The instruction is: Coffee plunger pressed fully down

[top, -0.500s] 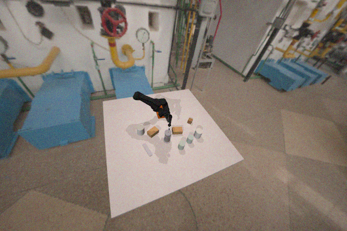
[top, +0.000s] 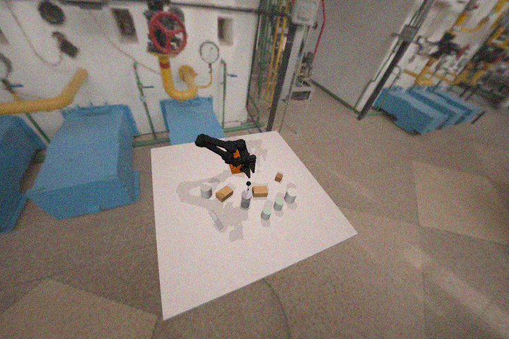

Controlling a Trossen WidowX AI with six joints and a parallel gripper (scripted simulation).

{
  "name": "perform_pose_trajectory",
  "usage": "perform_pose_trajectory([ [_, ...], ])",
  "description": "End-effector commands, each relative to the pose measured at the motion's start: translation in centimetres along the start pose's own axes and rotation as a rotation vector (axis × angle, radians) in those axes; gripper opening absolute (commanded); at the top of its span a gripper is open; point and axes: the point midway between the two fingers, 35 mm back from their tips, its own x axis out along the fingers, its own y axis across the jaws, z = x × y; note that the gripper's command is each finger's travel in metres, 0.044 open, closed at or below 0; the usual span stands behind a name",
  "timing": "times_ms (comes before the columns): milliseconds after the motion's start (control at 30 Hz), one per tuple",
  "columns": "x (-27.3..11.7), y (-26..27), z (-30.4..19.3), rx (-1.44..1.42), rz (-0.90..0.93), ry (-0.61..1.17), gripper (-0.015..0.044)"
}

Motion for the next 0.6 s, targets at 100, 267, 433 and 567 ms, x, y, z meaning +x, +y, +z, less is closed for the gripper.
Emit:
perform_pose_trajectory([
  [100,-1.0,1.2,0.1,-0.789,-0.103,-0.003,0.044],
  [267,-2.2,2.2,1.0,-1.392,-0.195,0.013,0.044],
  [433,-2.0,1.5,1.1,-1.473,-0.208,0.018,0.044],
  [567,-0.8,-1.1,1.0,-1.47,-0.207,0.019,0.044],
])
